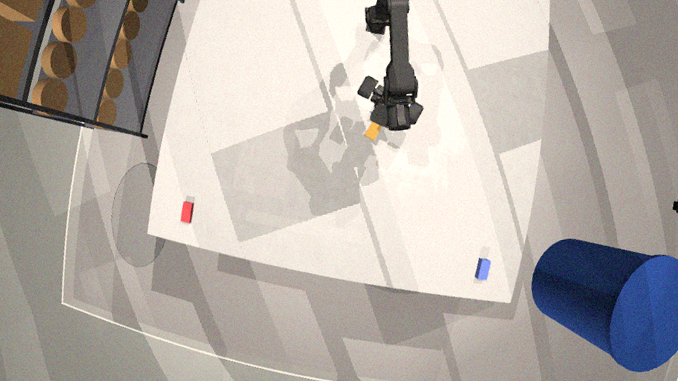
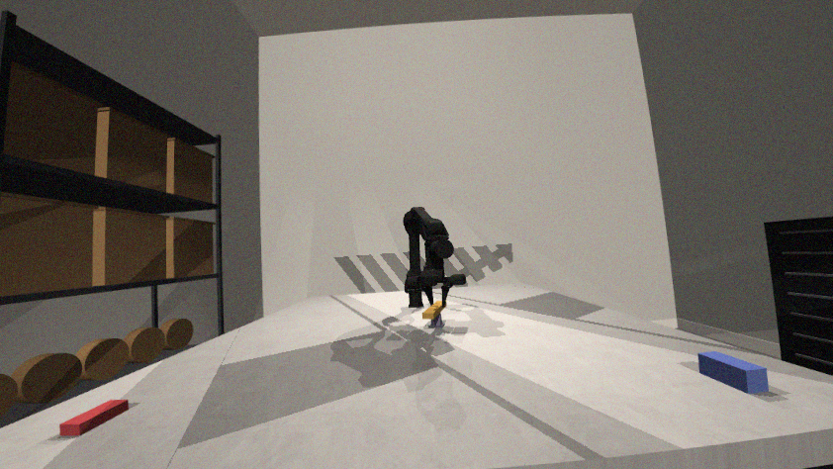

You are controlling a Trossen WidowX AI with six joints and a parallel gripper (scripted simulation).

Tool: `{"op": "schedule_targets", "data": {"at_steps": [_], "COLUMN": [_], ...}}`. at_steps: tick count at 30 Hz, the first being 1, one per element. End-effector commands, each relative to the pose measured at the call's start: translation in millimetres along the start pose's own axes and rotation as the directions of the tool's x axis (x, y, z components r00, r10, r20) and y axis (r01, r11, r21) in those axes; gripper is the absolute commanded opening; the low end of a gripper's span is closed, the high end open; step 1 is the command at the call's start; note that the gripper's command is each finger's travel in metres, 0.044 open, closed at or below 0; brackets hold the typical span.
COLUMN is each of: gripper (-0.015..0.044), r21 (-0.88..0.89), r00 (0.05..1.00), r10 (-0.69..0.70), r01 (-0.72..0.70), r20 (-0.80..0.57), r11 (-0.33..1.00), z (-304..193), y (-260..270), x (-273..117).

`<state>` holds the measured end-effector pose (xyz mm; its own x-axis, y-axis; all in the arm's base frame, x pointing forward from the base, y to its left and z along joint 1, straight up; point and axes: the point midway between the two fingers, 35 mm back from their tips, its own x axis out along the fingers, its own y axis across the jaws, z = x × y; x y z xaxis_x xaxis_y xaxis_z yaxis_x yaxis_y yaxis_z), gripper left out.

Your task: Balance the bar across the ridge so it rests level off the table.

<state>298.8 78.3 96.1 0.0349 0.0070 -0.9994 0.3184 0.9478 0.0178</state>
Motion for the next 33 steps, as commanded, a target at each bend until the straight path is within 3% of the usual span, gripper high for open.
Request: {"op": "schedule_targets", "data": {"at_steps": [1,16,22,33], "gripper": [0.0000,0.0000,0.0157,0.0167], "r21": [0.000,0.000,0.000,0.000], "r00": [1.000,1.000,1.000,1.000], "r10": [0.000,0.000,0.000,0.000], "r01": [0.000,0.000,0.000,0.000], "r20": [0.000,0.000,0.000,0.000], "r11": [1.000,1.000,1.000,1.000], "z": [0.0,0.0,0.0,0.0], "y": [0.0,0.0,0.0,0.0], "x": [0.0,0.0,0.0,0.0]}}
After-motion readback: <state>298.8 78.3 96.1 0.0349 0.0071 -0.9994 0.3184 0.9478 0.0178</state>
